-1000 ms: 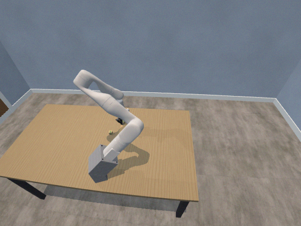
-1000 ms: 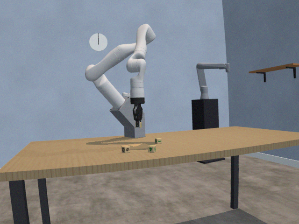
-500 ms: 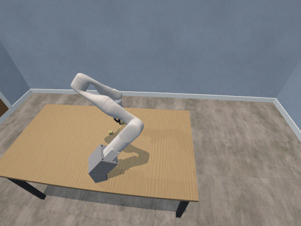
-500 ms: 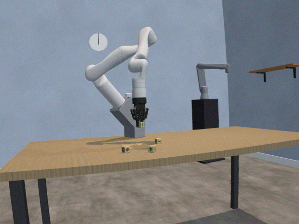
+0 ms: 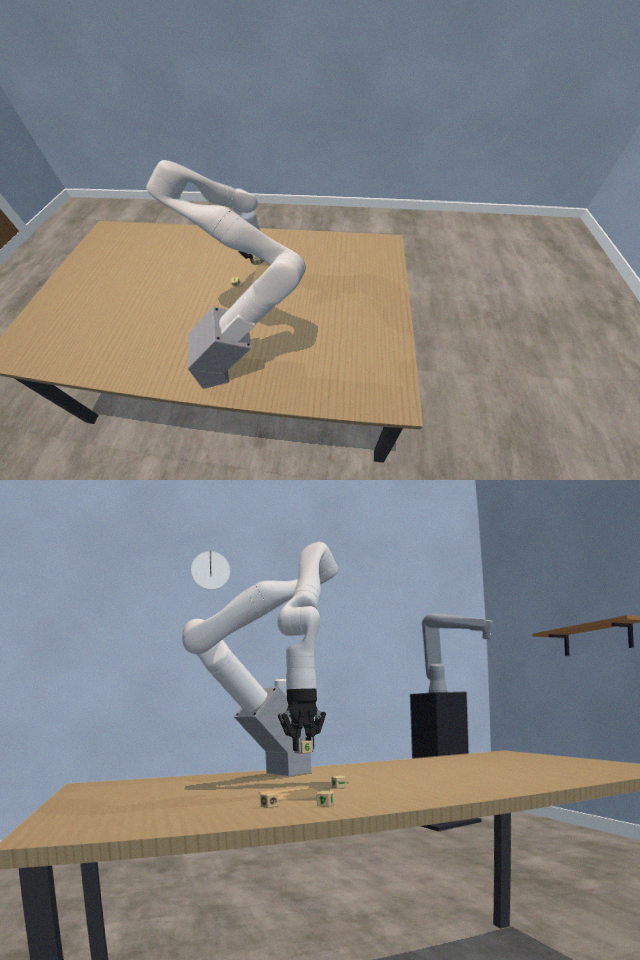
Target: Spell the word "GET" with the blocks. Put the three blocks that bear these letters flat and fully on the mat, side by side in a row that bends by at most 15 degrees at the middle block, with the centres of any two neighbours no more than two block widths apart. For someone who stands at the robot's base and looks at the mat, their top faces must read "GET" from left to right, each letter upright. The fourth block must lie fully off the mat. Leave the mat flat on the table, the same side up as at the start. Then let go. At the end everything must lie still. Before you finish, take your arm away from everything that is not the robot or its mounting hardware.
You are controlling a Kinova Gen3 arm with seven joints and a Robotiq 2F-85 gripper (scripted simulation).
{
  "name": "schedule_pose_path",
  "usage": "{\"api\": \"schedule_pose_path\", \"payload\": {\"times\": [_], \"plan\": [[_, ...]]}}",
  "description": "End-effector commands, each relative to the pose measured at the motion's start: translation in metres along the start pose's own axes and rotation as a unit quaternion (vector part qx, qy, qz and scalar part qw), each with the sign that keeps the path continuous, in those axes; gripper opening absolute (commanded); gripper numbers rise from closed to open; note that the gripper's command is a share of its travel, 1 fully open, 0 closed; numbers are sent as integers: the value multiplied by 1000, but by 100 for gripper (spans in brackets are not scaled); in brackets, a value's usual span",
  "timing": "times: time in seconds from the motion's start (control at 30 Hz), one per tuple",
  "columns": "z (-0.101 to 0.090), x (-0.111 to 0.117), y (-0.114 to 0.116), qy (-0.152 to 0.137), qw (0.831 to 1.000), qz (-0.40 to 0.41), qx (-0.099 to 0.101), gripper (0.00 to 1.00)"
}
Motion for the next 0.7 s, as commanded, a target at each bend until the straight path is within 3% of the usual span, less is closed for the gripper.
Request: {"api": "schedule_pose_path", "payload": {"times": [0.0, 0.67], "plan": [[0, -1, 2, -1, 1000, 18, 2, 26], [-1, -2, 9, -4, 991, 137, 0, 26]]}}
Point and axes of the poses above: the point where the finger pads meet when closed, its own z axis out along the fingers, its own y axis across the jaws, x = y × z, the point moved 3 cm from there along -z, back along the fingers, and after that the axes turned 2 degrees about -z, right-handed, at the moved point
